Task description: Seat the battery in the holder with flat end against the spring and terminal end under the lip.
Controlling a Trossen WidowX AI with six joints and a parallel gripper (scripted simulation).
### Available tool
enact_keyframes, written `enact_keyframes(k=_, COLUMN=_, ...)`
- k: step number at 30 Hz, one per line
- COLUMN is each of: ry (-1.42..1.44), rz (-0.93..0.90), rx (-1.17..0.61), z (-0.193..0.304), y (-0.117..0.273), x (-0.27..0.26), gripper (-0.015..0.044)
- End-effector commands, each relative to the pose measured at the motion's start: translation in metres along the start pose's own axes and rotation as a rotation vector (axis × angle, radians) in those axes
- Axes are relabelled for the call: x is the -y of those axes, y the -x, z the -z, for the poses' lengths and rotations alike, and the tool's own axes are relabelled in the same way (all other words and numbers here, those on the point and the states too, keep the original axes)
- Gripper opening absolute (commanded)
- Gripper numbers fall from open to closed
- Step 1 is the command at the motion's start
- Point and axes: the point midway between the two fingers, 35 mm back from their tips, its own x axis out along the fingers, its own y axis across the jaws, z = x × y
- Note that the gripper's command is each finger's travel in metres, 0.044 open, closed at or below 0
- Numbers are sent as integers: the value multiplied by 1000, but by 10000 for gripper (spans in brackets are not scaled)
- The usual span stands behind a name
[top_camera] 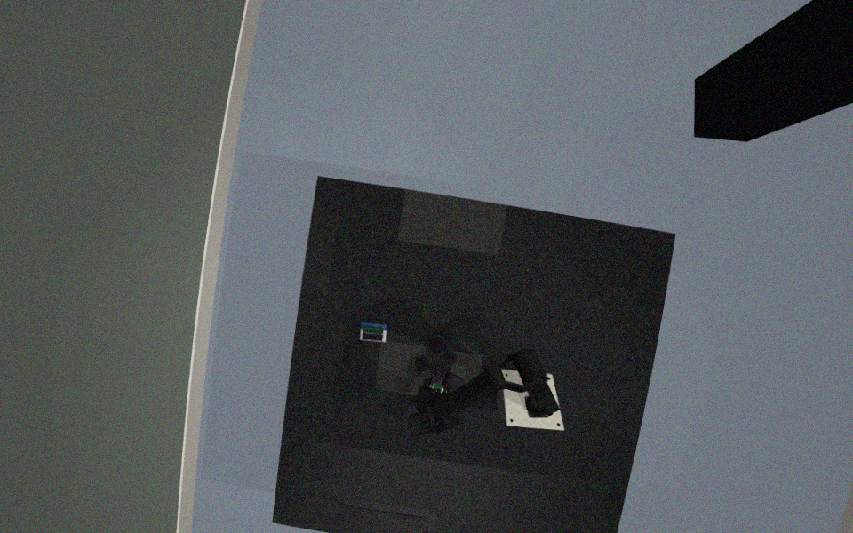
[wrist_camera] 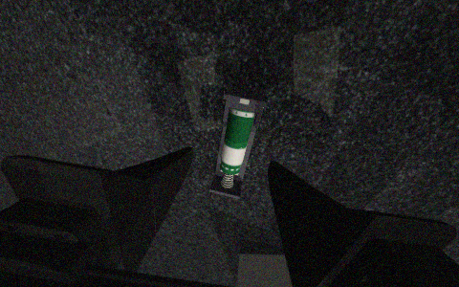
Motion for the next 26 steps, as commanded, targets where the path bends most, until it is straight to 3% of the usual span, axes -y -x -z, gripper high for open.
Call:
enact_keyframes(k=1, ry=-14, rz=-17, rx=13, z=-2, y=36, x=-6, gripper=382)
enact_keyframes(k=4, ry=-17, rz=-16, rx=12, z=0, y=49, x=-7, gripper=440)
enact_keyframes(k=26, ry=-17, rz=-16, rx=12, z=0, y=49, x=-7, gripper=440)
